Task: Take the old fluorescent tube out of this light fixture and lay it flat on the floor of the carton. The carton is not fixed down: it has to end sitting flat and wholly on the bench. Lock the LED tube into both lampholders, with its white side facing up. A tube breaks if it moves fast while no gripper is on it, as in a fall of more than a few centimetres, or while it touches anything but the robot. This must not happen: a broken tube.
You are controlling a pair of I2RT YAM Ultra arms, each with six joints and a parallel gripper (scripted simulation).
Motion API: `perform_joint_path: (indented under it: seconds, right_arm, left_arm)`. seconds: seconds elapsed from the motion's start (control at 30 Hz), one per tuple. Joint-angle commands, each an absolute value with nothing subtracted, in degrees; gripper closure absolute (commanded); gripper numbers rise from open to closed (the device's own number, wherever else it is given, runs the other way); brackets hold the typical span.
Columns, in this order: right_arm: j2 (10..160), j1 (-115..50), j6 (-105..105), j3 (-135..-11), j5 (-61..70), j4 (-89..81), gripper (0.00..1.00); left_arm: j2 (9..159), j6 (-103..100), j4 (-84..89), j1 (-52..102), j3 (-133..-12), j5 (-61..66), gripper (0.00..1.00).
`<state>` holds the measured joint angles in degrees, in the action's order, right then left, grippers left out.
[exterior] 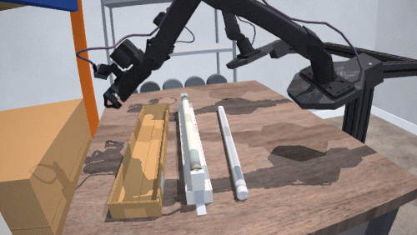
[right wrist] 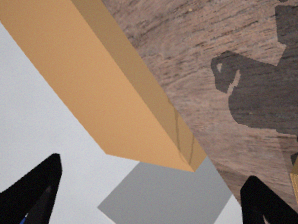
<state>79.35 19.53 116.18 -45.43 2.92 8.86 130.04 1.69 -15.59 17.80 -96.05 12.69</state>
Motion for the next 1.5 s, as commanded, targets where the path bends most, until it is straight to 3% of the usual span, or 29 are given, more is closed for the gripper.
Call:
perform_joint_path:
  seconds: [0.0,0.57,0.6,1.13,1.17,1.47]
  right_arm:
    - [78.42,19.58,115.88,-46.15,2.62,9.11,0.00]
    - [78.41,19.58,115.89,-46.13,2.62,9.12,0.00]
    - [78.41,19.58,115.89,-46.13,2.62,9.12,0.00]
    - [78.41,19.58,115.89,-46.13,2.62,9.12,0.00]
    - [78.41,19.58,115.89,-46.13,2.62,9.12,0.51]
    - [78.41,19.58,115.89,-46.13,2.62,9.12,0.51]
  left_arm:
    - [129.50,1.85,-15.18,18.19,-96.42,12.93,0.00]
    - [129.49,1.85,-15.20,18.19,-96.41,12.93,0.00]
    - [129.49,1.85,-15.20,18.19,-96.41,12.93,0.51]
    - [129.49,1.85,-15.20,18.19,-96.41,12.93,0.51]
    - [129.49,1.85,-15.20,18.19,-96.41,12.93,0.51]
    - [129.49,1.85,-15.20,18.19,-96.41,12.93,0.51]
